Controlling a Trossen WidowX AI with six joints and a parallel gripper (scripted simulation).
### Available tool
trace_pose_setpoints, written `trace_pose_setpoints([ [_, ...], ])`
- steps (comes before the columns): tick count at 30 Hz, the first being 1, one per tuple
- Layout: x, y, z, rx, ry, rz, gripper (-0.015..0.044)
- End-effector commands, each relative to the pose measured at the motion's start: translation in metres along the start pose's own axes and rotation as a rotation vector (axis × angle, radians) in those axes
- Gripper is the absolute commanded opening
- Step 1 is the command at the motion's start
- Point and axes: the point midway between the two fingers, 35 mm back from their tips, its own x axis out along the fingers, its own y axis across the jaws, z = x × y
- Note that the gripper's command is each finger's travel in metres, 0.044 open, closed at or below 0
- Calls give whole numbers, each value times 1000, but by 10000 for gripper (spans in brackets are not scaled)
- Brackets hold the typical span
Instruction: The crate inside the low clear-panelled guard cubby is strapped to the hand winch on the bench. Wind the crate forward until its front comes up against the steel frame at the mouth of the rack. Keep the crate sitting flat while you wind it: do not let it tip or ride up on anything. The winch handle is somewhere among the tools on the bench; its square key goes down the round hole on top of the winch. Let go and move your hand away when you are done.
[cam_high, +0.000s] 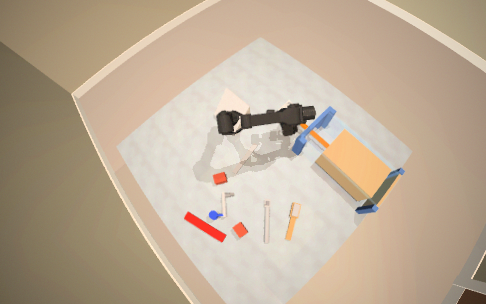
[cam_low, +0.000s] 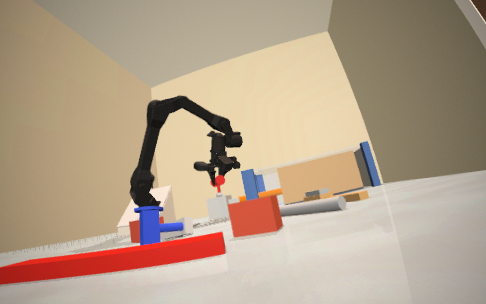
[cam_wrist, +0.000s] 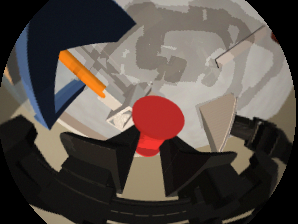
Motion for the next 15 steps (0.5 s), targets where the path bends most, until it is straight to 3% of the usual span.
trace_pose_setpoints([
  [1,1,13,5,2,-11,20,0],
  [15,-1,29,8,2,-11,21,0],
])
